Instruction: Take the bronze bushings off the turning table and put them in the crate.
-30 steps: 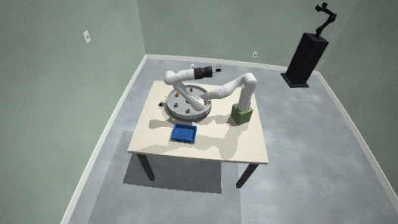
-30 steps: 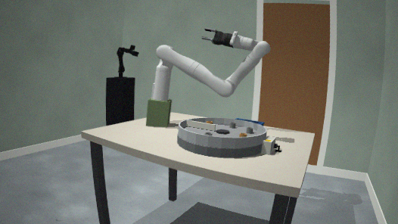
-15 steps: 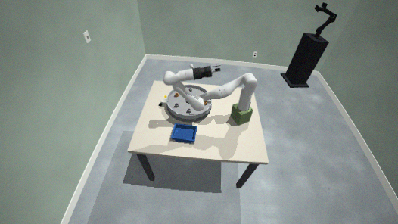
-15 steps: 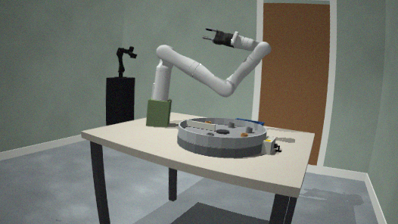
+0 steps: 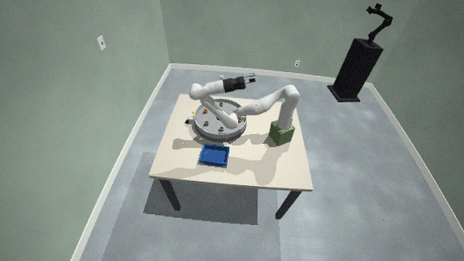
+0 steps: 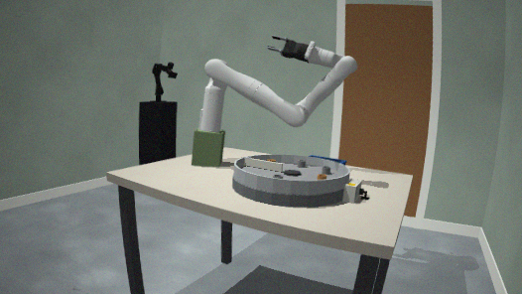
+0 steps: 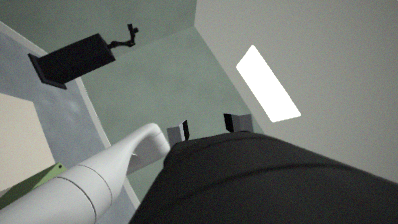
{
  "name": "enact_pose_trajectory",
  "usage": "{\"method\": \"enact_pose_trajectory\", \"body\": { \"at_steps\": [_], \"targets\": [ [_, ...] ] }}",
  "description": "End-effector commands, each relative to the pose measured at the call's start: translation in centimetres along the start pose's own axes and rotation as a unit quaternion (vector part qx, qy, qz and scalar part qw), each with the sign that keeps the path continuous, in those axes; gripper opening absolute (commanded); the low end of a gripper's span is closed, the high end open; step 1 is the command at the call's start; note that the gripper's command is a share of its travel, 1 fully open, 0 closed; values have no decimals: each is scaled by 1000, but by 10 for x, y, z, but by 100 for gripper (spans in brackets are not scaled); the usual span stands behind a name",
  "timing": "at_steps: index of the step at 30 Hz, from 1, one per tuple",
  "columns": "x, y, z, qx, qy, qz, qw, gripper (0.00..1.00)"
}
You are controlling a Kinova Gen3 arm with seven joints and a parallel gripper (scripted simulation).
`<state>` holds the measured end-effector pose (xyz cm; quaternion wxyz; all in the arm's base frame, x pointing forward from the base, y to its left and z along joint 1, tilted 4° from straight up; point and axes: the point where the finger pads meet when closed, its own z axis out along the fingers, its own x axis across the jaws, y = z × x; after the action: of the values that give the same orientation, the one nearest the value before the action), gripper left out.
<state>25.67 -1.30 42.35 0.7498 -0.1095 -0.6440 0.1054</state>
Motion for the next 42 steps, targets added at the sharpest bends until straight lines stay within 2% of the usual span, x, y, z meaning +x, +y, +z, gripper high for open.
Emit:
{"method": "enact_pose_trajectory", "body": {
  "at_steps": [1, 2, 3, 7, 19, 20, 24, 36, 37, 41, 42],
  "targets": [
    [-28, 6, -37, -11, -27, 0, 1000, 100],
    [-28, 6, -37, -11, -27, 0, 1000, 100],
    [-4, 0, -9, -1, -3, 0, 1000, 100],
    [-24, 3, -44, -6, -14, 0, 1000, 100],
    [-24, 3, -44, -6, -14, 0, 1000, 100],
    [1, -3, -17, 4, 10, 0, 1000, 100],
    [-21, 1, -52, -1, 0, 1, 1000, 100],
    [-21, 1, -52, -1, 0, 1, 1000, 100],
    [5, -6, -25, 9, 24, 0, 1000, 100],
    [-18, -1, -59, 5, 13, 1, 1000, 100],
    [-18, -1, -59, 5, 13, 1, 1000, 100]
  ]
}}
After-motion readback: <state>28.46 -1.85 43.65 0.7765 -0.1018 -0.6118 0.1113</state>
